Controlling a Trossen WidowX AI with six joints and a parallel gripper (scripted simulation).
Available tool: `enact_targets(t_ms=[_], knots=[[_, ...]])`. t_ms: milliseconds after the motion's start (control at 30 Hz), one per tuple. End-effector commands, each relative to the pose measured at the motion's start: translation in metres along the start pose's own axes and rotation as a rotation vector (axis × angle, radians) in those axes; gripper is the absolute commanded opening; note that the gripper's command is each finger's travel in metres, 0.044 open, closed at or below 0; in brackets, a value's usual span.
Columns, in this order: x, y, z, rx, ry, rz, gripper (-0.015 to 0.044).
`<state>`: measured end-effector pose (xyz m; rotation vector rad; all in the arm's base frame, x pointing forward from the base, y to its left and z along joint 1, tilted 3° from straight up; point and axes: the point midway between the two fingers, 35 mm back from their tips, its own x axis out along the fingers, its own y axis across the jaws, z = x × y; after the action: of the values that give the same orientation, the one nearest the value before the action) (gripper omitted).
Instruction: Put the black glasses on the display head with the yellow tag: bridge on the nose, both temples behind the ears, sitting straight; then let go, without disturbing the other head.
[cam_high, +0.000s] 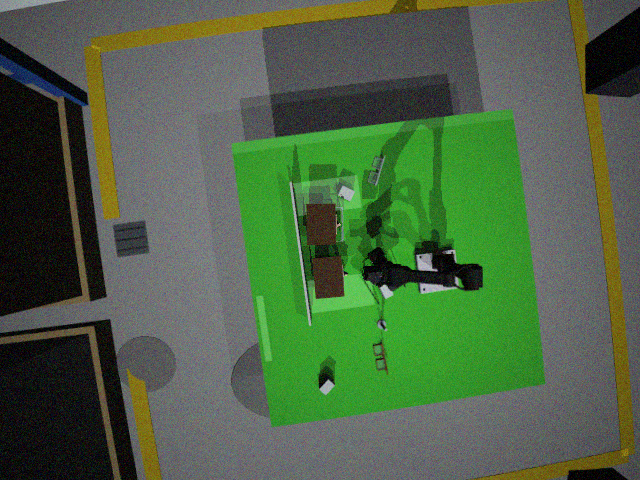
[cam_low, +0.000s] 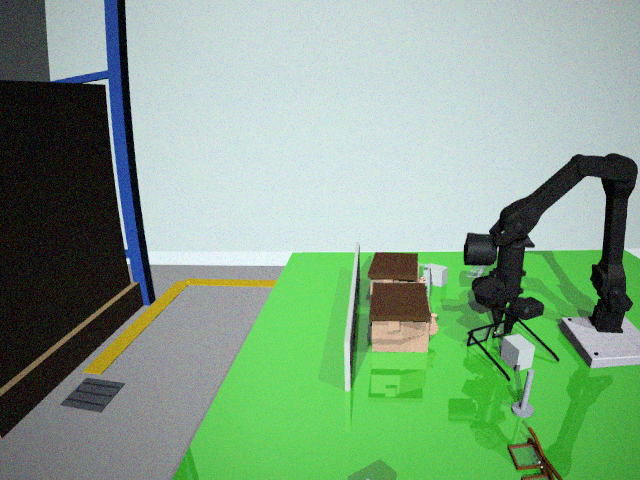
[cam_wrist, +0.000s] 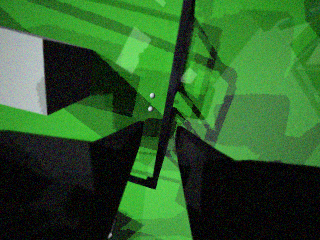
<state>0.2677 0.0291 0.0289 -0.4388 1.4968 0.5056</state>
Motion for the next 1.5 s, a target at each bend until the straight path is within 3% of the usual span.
enact_targets(t_ms=[0,67,500,767,1467], knots=[[0.004,0.001,-0.002,0.005,0.009,0.005,0.0140],[0.000,0.000,0.000,0.000,0.001,0.000,0.0087],[0.000,0.000,0.000,0.000,0.001,0.000,0.0001],[-0.005,0.000,0.001,0.000,0.001,0.001,0.0000],[-0.098,-0.004,0.003,0.005,0.009,0.004,0.0000]])
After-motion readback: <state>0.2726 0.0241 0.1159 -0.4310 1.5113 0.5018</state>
